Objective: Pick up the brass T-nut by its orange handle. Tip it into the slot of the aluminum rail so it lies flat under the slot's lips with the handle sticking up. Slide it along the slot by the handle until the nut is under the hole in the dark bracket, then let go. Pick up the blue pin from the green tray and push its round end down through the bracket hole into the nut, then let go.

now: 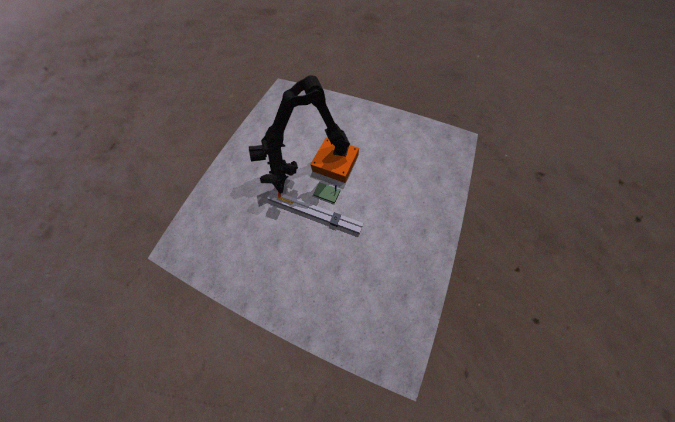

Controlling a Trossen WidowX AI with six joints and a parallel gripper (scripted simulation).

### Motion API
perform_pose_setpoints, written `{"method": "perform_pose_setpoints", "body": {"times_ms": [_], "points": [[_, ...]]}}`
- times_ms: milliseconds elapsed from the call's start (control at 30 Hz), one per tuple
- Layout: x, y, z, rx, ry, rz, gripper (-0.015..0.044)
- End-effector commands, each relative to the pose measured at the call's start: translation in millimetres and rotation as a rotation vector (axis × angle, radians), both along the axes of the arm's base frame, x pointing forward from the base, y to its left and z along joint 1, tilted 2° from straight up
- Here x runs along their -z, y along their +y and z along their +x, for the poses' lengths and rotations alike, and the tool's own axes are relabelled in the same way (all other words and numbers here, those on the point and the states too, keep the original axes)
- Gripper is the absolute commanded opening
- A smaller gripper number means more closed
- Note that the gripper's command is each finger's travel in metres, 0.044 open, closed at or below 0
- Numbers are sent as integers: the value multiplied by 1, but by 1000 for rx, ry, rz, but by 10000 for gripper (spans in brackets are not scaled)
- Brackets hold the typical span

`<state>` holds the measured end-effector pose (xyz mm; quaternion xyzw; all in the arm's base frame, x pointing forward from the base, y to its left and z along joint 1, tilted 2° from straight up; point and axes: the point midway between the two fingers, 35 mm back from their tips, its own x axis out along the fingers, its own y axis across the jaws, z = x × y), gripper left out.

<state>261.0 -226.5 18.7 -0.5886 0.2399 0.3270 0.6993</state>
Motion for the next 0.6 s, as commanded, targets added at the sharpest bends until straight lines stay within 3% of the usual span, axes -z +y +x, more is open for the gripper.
{"method": "perform_pose_setpoints", "body": {"times_ms": [0, 567], "points": [[0, 0, 0, 1, 16, 3, -150], [0, -1, 1, 2, 58, 10, -150]]}}
